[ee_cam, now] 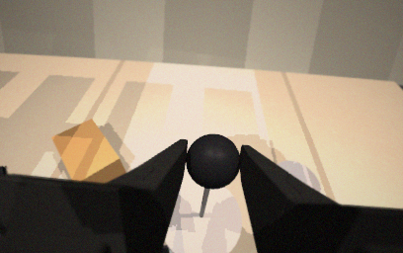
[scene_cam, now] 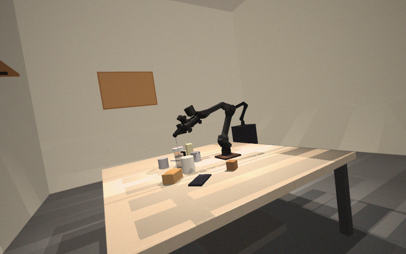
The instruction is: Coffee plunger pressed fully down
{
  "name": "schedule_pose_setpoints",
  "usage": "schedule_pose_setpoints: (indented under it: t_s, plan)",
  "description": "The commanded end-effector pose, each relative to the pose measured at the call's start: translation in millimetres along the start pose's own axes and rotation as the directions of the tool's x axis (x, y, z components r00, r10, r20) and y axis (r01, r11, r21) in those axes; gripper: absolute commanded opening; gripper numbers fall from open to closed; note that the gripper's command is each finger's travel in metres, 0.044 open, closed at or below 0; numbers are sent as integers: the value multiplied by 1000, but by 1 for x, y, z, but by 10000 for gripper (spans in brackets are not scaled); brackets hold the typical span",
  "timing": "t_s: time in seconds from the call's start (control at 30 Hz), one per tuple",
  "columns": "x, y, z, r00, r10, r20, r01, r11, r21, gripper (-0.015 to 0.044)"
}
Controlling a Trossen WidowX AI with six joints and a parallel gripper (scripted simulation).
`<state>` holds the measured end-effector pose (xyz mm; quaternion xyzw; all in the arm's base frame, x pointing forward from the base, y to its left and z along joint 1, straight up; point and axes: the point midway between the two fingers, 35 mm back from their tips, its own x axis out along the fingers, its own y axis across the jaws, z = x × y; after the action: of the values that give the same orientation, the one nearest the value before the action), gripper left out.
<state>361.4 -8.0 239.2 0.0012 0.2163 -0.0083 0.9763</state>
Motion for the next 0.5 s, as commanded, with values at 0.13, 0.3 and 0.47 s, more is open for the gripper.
schedule_pose_setpoints:
  t_s: [0.13,0.3,0.47]
  plan:
    - [14,0,-32,998,1,-66,0,1000,6,125]
    - [18,0,-39,998,1,-66,0,1000,6,125]
    - [23,0,-46,998,1,-66,0,1000,6,125]
